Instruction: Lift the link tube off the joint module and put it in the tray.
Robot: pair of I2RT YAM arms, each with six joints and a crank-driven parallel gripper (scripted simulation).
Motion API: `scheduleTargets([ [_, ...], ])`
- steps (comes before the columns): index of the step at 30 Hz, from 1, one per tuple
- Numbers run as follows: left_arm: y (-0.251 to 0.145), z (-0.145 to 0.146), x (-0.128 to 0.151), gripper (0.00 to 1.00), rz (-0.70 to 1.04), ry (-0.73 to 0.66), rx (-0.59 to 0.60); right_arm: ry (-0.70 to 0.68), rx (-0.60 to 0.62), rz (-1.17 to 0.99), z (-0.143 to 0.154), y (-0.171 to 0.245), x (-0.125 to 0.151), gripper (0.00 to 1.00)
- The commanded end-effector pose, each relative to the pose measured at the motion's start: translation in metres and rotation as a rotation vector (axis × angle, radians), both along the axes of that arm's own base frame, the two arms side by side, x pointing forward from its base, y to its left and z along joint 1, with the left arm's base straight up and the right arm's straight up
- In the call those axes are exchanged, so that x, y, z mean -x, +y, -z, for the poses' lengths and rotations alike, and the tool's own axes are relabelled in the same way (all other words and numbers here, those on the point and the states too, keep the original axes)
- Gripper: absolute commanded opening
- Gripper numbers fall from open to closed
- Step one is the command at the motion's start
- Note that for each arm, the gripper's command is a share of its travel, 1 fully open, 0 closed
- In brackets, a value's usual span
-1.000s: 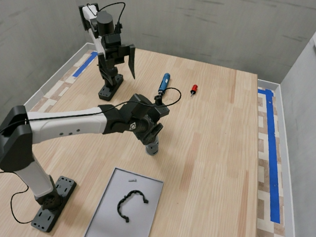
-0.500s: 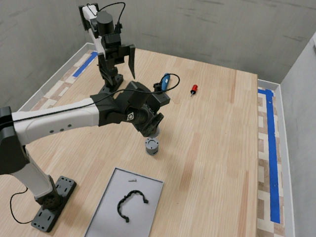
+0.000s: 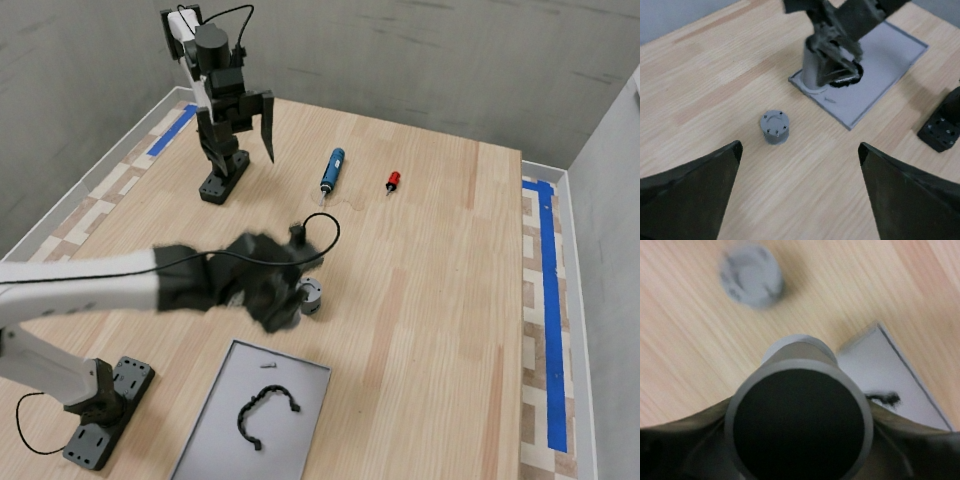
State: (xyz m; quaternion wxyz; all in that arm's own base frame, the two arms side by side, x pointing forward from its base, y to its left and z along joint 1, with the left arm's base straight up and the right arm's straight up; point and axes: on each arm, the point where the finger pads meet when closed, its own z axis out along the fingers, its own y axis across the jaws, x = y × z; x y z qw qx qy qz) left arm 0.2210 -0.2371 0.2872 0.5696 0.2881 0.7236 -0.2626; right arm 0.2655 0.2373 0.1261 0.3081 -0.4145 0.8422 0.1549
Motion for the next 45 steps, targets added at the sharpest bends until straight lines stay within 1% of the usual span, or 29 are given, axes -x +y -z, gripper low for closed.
scheduleTargets([
  [1,-0.029,-0.037,-0.013,1.00,0.041,-0.096,0.084,-0.043,-0.052,-0.087,-0.012,-0.036,0.002,0.50],
  [3,-0.048,-0.043,-0.020,1.00,0.060,-0.122,0.108,-0.042,-0.049,-0.089,-0.005,-0.064,0.004,0.50],
  [7,-0.098,-0.051,-0.037,1.00,0.109,-0.178,0.164,-0.043,-0.042,-0.077,0.007,-0.115,0.005,0.50],
  [9,-0.098,-0.051,-0.037,1.00,0.109,-0.178,0.164,-0.043,-0.042,-0.077,0.007,-0.115,0.005,0.50],
  [12,-0.136,-0.046,-0.045,1.00,0.145,-0.203,0.192,-0.041,-0.040,-0.069,0.014,-0.148,0.001,0.50],
  [14,-0.163,-0.038,-0.049,1.00,0.173,-0.216,0.207,-0.035,-0.039,-0.056,0.020,-0.172,0.000,0.50],
  [17,-0.203,-0.020,-0.051,1.00,0.213,-0.230,0.226,-0.054,-0.034,-0.032,0.021,-0.206,-0.005,0.50],
  [20,-0.242,0.008,-0.049,1.00,0.255,-0.240,0.241,-0.054,-0.031,0.001,0.028,-0.243,-0.005,0.50],
  [24,-0.278,0.039,-0.042,1.00,0.296,-0.249,0.255,-0.050,-0.029,0.034,0.035,-0.280,-0.006,0.50],
  [26,-0.278,0.039,-0.042,1.00,0.296,-0.249,0.255,-0.050,-0.029,0.034,0.035,-0.280,-0.006,0.50],
  [31,-0.303,0.070,-0.033,1.00,0.327,-0.248,0.257,-0.045,-0.029,0.067,0.041,-0.313,-0.006,0.50],
  [34,-0.313,0.085,-0.029,1.00,0.340,-0.242,0.250,-0.070,-0.010,0.085,0.046,-0.334,-0.013,0.50],
  [37,-0.315,0.095,-0.028,1.00,0.345,-0.230,0.235,-0.066,-0.012,0.097,0.060,-0.341,-0.012,0.50],
  [39,-0.316,0.110,-0.028,1.00,0.347,-0.213,0.209,-0.070,-0.009,0.105,0.066,-0.345,-0.013,0.50],
  [40,-0.316,0.106,-0.028,1.00,0.345,-0.216,0.214,-0.063,-0.014,0.111,0.069,-0.345,-0.012,0.50],
  [41,-0.315,0.096,-0.028,1.00,0.344,-0.226,0.229,-0.052,-0.022,0.115,0.072,-0.343,-0.009,0.50],
  [45,-0.314,0.096,-0.030,1.00,0.340,-0.226,0.229,-0.037,-0.033,0.115,0.073,-0.339,-0.005,0.50],
])
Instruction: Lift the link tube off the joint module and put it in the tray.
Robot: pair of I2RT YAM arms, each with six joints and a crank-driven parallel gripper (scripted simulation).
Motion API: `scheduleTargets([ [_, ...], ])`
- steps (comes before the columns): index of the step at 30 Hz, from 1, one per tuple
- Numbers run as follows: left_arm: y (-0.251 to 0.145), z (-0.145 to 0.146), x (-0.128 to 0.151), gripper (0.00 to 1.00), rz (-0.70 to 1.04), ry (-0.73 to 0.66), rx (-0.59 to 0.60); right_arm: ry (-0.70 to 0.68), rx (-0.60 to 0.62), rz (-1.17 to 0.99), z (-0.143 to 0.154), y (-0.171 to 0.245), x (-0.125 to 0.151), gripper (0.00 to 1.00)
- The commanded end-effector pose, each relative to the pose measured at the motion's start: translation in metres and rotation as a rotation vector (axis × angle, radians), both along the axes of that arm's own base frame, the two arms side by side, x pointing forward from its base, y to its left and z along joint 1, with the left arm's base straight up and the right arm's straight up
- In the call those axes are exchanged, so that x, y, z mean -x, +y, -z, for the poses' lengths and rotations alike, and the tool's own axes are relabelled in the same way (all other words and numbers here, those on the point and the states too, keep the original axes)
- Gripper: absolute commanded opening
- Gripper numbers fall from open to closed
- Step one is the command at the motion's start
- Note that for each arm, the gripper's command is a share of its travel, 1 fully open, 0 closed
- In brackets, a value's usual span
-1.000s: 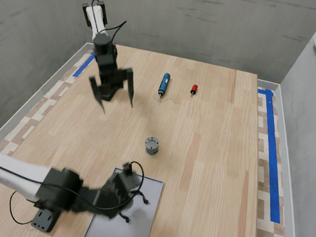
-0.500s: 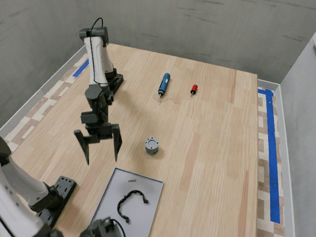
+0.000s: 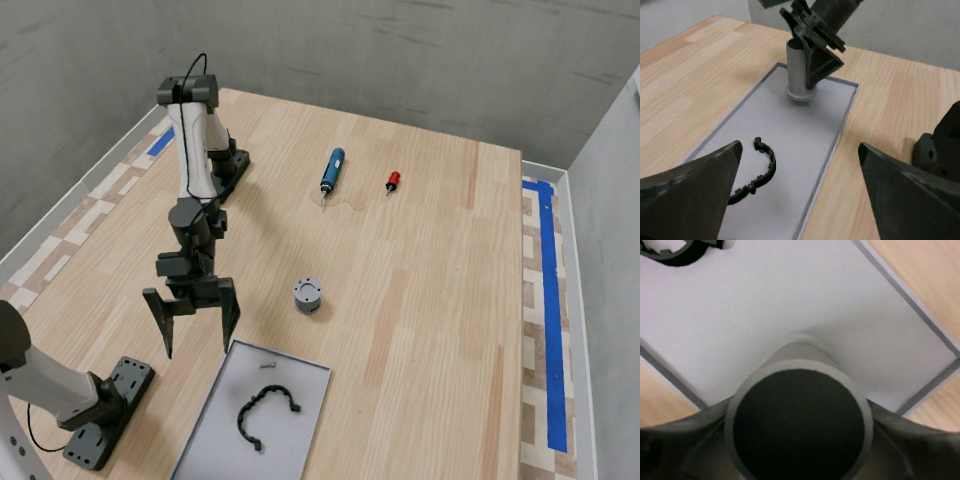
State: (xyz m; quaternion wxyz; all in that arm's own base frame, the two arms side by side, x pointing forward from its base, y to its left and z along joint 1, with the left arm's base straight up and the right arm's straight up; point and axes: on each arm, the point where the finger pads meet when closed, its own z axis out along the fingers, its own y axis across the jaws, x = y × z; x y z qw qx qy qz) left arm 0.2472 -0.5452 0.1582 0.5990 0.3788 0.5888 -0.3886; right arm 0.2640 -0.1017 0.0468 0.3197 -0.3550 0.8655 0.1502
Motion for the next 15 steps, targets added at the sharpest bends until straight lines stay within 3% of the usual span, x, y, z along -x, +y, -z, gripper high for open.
scheduleTargets([
  [1,-0.006,-0.033,-0.004,1.00,0.002,-0.042,0.069,-0.060,0.012,-0.011,-0.008,-0.003,-0.010,0.50],
  [15,-0.006,-0.033,-0.004,1.00,0.002,-0.042,0.069,-0.044,-0.001,-0.013,0.017,-0.001,-0.010,0.50],
])
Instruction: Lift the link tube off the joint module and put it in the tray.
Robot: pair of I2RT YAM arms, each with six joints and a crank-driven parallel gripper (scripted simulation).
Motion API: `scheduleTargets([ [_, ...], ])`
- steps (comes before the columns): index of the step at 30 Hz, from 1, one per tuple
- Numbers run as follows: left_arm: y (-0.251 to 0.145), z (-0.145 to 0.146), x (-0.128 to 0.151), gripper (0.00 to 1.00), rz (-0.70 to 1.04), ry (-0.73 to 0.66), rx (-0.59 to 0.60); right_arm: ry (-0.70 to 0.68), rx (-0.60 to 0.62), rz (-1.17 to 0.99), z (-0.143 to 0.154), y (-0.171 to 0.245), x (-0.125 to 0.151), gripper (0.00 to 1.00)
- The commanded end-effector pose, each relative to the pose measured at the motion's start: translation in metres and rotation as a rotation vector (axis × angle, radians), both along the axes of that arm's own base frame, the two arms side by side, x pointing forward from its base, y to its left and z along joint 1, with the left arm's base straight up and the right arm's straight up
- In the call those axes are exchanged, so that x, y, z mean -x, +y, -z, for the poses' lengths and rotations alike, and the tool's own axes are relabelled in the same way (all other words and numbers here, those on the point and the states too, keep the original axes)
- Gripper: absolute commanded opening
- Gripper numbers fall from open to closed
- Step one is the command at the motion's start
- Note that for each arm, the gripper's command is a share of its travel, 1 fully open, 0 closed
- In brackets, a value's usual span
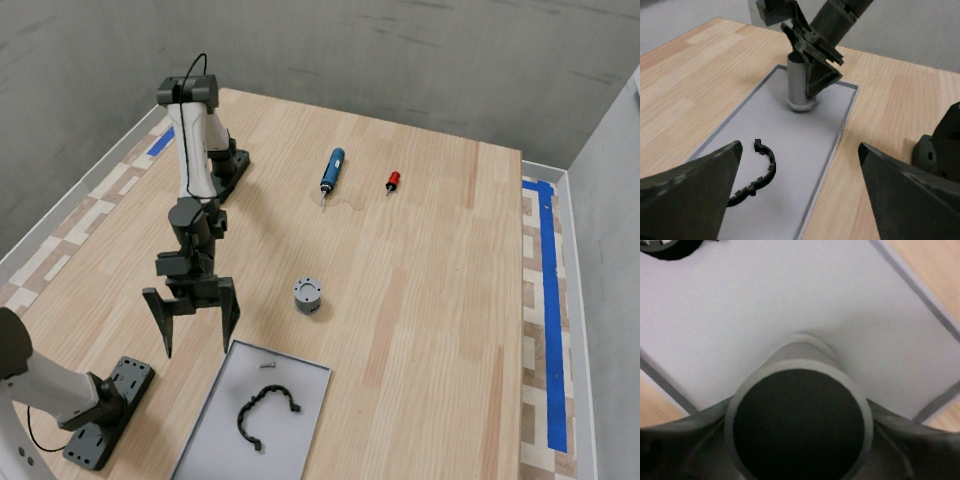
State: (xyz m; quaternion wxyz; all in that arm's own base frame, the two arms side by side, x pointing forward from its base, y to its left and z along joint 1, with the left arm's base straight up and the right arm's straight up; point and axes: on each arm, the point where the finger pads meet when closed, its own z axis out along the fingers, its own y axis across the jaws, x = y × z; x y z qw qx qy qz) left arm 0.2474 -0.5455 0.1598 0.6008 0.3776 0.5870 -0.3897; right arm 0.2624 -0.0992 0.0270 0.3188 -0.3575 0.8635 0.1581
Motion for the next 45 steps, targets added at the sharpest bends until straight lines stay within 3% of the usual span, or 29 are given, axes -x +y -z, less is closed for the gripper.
scheduleTargets([
  [1,-0.005,-0.031,-0.003,1.00,0.002,-0.040,0.064,-0.057,0.016,-0.001,-0.008,-0.005,-0.014,0.50],
  [10,-0.005,-0.031,-0.003,1.00,0.002,-0.040,0.064,-0.065,0.023,-0.003,0.008,-0.004,-0.014,0.50],
  [12,-0.005,-0.031,-0.003,1.00,0.002,-0.040,0.064,-0.066,0.025,-0.003,0.005,-0.004,-0.006,0.75],
  [13,-0.005,-0.031,-0.003,1.00,0.002,-0.040,0.064,-0.067,0.026,-0.004,0.001,-0.007,-0.003,0.81],
  [27,-0.005,-0.031,-0.003,1.00,0.002,-0.040,0.064,-0.040,0.029,0.007,-0.053,-0.043,0.029,0.81],
  [40,-0.005,-0.031,-0.003,1.00,0.002,-0.040,0.064,-0.038,-0.031,0.336,-0.059,-0.030,0.023,0.81],
  [45,-0.005,-0.031,-0.003,1.00,0.002,-0.040,0.064,-0.102,-0.057,0.384,-0.068,-0.017,0.016,0.81],
])
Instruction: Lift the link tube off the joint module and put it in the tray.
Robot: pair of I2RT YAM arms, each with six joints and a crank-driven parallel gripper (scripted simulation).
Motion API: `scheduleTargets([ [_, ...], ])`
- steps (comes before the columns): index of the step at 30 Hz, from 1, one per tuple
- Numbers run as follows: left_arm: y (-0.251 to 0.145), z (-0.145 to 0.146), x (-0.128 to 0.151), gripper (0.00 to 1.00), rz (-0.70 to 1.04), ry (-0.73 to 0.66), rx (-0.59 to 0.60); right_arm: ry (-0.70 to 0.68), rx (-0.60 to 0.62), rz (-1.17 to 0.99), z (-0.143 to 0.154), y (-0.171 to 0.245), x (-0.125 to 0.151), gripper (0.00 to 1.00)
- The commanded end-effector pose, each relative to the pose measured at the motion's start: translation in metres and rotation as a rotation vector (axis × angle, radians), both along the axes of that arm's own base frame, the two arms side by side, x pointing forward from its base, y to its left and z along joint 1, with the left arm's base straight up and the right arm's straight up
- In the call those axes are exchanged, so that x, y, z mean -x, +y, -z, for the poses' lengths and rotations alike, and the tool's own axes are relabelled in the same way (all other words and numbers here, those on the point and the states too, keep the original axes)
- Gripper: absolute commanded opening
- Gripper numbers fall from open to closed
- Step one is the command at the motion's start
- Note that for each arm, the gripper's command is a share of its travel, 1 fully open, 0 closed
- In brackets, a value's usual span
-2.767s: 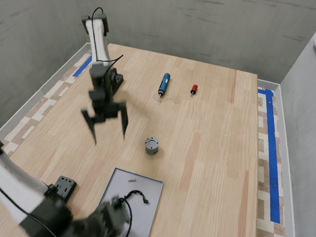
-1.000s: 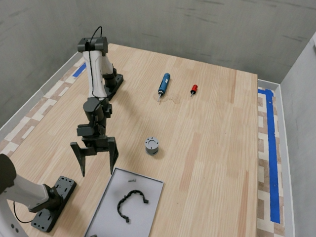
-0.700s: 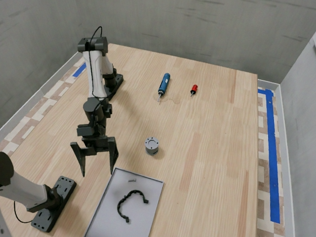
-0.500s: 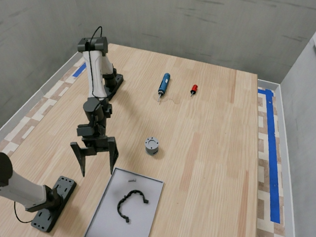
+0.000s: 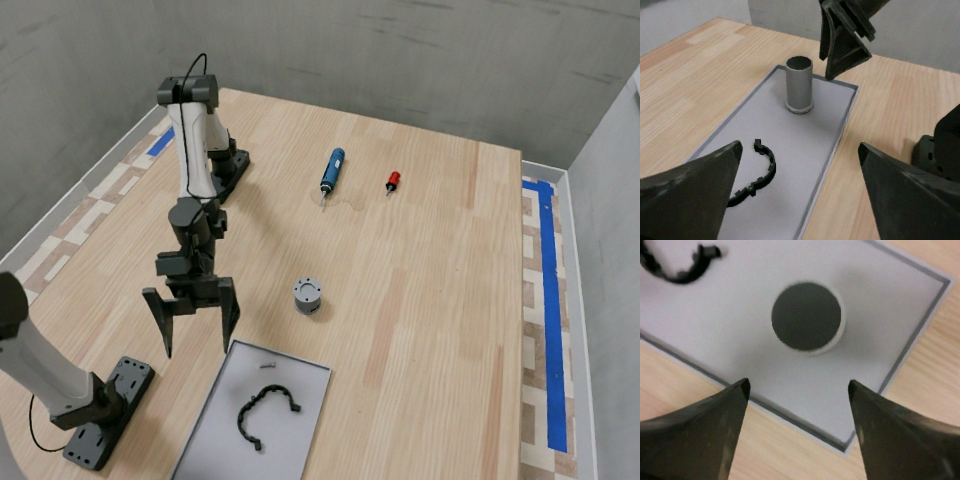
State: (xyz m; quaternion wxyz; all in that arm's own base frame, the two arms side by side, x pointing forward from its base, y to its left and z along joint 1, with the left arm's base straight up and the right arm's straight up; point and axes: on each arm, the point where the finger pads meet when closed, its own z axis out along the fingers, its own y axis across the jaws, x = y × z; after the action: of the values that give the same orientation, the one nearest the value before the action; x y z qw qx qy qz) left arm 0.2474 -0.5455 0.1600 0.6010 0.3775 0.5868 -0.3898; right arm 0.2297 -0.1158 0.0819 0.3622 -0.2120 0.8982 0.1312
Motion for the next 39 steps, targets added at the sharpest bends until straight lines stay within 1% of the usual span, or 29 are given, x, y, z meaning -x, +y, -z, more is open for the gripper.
scheduleTargets([
  [1,-0.0053,-0.0314,-0.0035,1.00,0.002,-0.039,0.063,-0.094,0.023,0.078,-0.0175,0.0033,-0.0194,0.81],
  [4,-0.0053,-0.0314,-0.0035,1.00,0.002,-0.039,0.063,-0.125,0.031,0.072,-0.0240,0.0087,-0.0231,0.81],
  [11,-0.0053,-0.0314,-0.0035,1.00,0.002,-0.039,0.063,-0.121,0.052,0.062,-0.0263,0.0097,-0.0213,0.81],
  [39,-0.0053,-0.0314,-0.0035,1.00,0.002,-0.039,0.063,-0.118,0.046,0.061,-0.0255,0.0095,-0.0220,0.81],
])
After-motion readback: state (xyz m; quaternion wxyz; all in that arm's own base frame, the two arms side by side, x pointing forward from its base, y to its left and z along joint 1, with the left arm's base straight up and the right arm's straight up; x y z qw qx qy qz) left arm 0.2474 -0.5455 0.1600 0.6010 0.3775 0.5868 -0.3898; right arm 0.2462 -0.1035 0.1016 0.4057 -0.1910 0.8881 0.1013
